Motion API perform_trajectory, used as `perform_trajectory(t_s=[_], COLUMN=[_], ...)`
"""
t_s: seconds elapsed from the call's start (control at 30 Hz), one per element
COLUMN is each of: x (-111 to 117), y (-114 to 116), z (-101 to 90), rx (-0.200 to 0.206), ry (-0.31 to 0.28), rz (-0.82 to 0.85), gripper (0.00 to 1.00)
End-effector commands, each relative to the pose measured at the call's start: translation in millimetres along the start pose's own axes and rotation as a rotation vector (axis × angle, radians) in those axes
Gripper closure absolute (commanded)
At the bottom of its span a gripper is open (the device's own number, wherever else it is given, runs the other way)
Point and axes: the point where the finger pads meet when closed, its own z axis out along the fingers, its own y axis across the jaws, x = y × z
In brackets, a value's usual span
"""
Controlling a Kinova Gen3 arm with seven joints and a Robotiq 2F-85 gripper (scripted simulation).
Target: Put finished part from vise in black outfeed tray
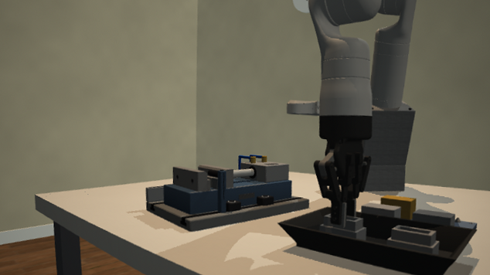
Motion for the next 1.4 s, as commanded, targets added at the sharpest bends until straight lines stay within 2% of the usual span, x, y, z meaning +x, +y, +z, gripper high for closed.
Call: perform_trajectory(t_s=[0.0,1.0,1.03,1.37], x=[-1.3,-1.3,-1.3,-1.2], y=[-2.3,-2.3,-2.3,-2.3], z=[0.4,0.4,0.4,0.4], rx=[0.006,0.006,0.006,0.006], ry=[0.0,0.0,0.0,0.0], rz=[0.003,0.003,0.003,0.003], gripper=[1.0,1.0,0.33,0.33])
